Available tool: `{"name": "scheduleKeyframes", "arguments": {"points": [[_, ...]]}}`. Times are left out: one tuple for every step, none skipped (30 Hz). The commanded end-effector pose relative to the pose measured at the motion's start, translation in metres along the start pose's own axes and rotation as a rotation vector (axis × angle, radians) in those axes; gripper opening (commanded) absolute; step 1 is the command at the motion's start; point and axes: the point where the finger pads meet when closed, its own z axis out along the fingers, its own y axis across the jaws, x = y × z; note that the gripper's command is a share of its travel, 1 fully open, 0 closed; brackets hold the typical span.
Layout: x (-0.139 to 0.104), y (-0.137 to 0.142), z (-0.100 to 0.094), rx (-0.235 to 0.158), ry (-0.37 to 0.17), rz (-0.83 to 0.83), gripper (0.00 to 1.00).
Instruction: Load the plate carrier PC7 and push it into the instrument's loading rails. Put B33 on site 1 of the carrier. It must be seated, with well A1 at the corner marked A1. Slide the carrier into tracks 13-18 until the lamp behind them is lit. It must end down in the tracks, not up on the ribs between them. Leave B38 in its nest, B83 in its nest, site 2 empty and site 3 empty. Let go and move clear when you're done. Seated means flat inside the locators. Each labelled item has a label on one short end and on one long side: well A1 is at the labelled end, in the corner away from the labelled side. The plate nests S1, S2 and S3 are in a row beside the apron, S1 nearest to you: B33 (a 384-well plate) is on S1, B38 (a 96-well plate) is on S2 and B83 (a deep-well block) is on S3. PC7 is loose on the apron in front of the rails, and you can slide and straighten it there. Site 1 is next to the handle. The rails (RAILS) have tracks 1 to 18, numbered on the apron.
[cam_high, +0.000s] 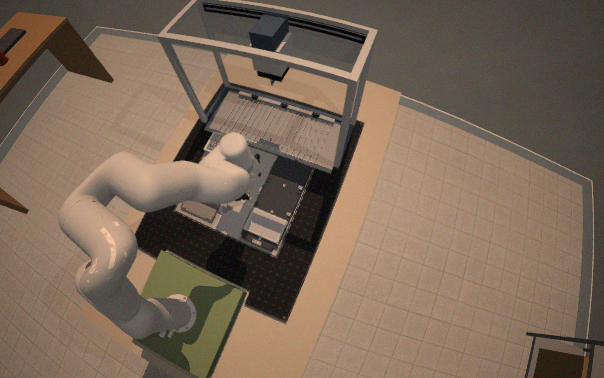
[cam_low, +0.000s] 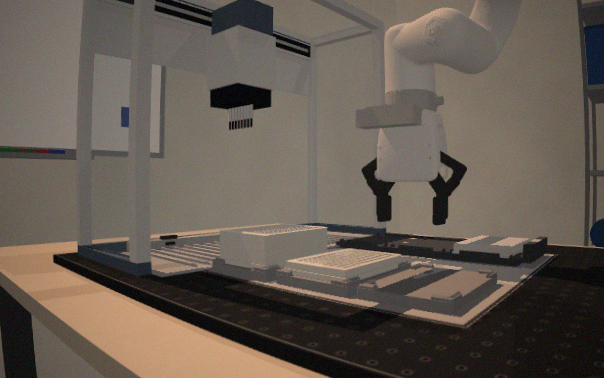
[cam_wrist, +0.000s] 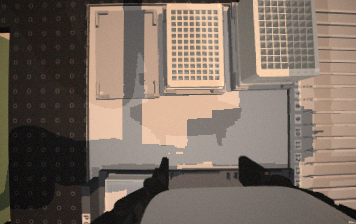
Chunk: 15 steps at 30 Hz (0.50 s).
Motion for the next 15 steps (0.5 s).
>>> {"name": "scheduleKeyframes", "arguments": {"points": [[0.000,0.001,-0.008,-0.004,0.000,0.000,1.00],[0.000,0.001,-0.010,-0.004,0.000,0.000,1.00],[0.000,0.001,-0.012,-0.004,0.000,0.000,1.00],[0.000,0.001,-0.013,-0.004,0.000,0.000,1.00],[0.000,0.001,-0.015,-0.004,0.000,0.000,1.00],[0.000,0.001,-0.017,-0.004,0.000,0.000,1.00],[0.000,0.001,-0.017,-0.004,0.000,0.000,1.00],[0.000,0.001,-0.017,-0.004,0.000,0.000,1.00],[0.000,0.001,-0.018,-0.004,0.000,0.000,1.00],[0.000,0.001,-0.020,-0.004,0.000,0.000,1.00],[0.000,0.001,-0.022,-0.004,0.000,0.000,1.00],[0.000,0.001,-0.023,-0.004,0.000,0.000,1.00],[0.000,0.001,-0.025,-0.004,0.000,0.000,1.00],[0.000,0.001,-0.027,-0.004,0.000,0.000,1.00],[0.000,0.001,-0.028,-0.004,0.000,0.000,1.00]]}}
